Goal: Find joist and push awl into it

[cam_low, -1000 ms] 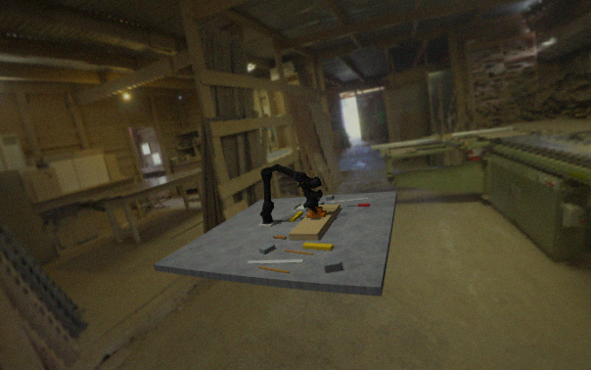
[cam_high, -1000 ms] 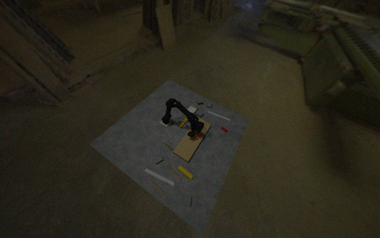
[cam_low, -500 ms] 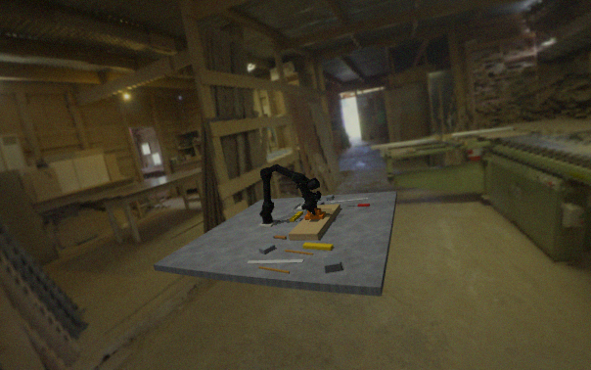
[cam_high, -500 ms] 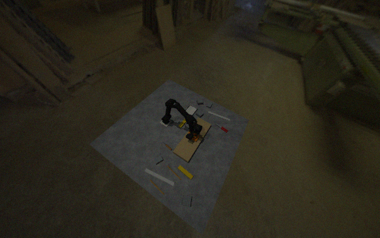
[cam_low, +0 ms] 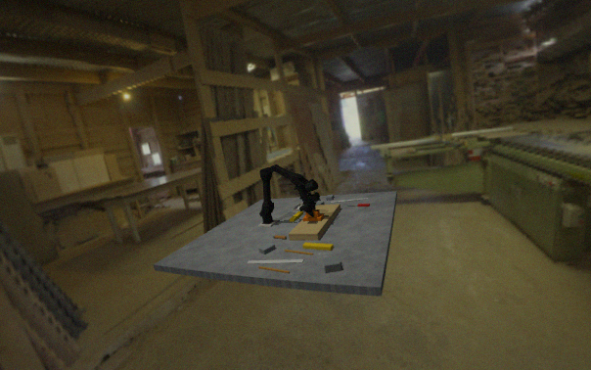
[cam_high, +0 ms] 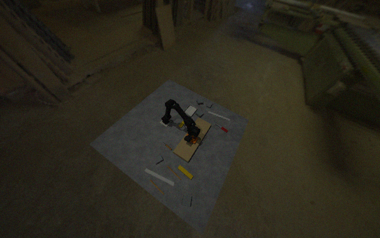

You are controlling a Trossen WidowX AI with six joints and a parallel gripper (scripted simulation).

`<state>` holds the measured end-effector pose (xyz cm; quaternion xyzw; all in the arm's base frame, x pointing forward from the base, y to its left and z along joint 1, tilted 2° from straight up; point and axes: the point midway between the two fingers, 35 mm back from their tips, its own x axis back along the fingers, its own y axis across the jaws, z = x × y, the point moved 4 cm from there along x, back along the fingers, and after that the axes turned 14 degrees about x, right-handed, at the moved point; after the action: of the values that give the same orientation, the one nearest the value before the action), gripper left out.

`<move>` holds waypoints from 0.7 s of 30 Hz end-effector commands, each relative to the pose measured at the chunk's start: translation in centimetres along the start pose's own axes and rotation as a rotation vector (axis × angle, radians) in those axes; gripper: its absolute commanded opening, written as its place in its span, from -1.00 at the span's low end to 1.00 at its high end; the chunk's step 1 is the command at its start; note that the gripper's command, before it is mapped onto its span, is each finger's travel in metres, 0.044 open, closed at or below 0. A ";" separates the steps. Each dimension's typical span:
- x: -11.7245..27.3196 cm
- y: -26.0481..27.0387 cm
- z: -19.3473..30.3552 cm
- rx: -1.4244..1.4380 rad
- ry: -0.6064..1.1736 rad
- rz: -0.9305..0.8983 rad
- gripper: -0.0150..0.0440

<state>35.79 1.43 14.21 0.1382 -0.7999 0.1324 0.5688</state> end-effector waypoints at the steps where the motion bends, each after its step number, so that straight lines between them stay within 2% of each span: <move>1: 0.0 -1.0 0.3 -0.003 0.003 0.010 -0.49; 21: 0.0 -5.0 1.3 -0.002 0.004 0.013 -0.49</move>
<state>36.35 -2.82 14.15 0.1359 -0.7999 0.1345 0.5688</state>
